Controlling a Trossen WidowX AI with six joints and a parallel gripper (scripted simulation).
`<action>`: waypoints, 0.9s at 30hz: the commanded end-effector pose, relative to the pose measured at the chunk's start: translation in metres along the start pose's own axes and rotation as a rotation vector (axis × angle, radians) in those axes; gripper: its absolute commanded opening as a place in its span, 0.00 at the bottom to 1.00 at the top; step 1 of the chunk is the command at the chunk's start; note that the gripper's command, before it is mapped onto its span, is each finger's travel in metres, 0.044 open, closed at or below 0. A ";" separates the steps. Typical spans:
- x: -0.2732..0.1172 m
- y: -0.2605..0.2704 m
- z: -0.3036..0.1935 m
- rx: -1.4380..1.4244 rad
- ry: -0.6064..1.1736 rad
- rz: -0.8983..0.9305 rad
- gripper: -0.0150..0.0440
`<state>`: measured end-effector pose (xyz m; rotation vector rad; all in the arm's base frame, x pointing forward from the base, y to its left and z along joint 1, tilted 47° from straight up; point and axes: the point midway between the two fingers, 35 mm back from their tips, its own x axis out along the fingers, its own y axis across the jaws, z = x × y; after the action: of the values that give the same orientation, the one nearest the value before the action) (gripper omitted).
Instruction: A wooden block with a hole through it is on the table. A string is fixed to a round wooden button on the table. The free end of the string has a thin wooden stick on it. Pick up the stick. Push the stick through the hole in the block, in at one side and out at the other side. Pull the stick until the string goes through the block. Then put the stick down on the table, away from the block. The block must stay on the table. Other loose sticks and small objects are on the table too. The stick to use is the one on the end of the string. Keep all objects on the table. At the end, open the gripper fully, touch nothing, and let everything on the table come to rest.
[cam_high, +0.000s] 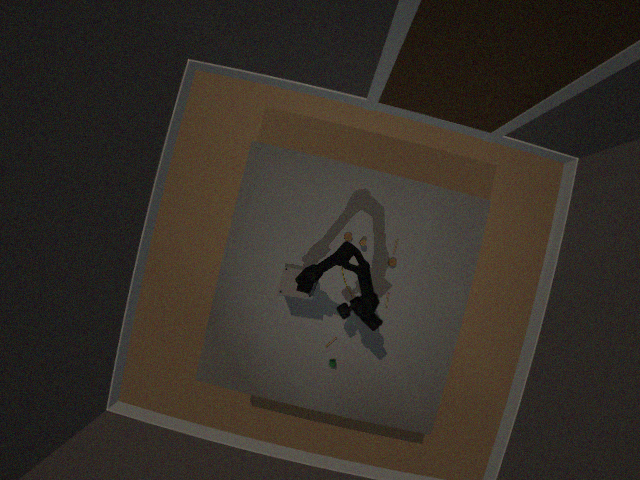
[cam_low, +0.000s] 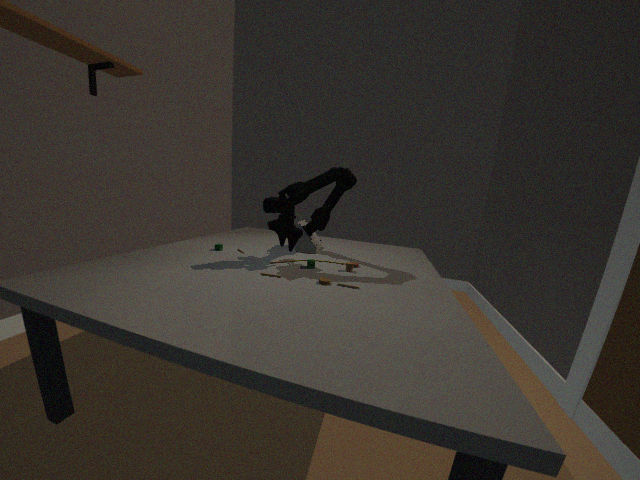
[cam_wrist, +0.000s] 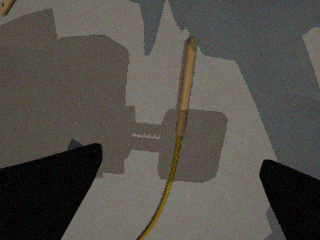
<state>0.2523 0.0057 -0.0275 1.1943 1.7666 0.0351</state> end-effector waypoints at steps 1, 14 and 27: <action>0.000 -0.001 0.001 0.019 -0.004 -0.003 0.91; 0.000 -0.001 0.001 0.019 -0.004 -0.003 0.46; 0.004 -0.001 0.002 0.019 -0.004 -0.003 0.46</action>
<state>0.2528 0.0057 -0.0292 1.2045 1.7676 0.0194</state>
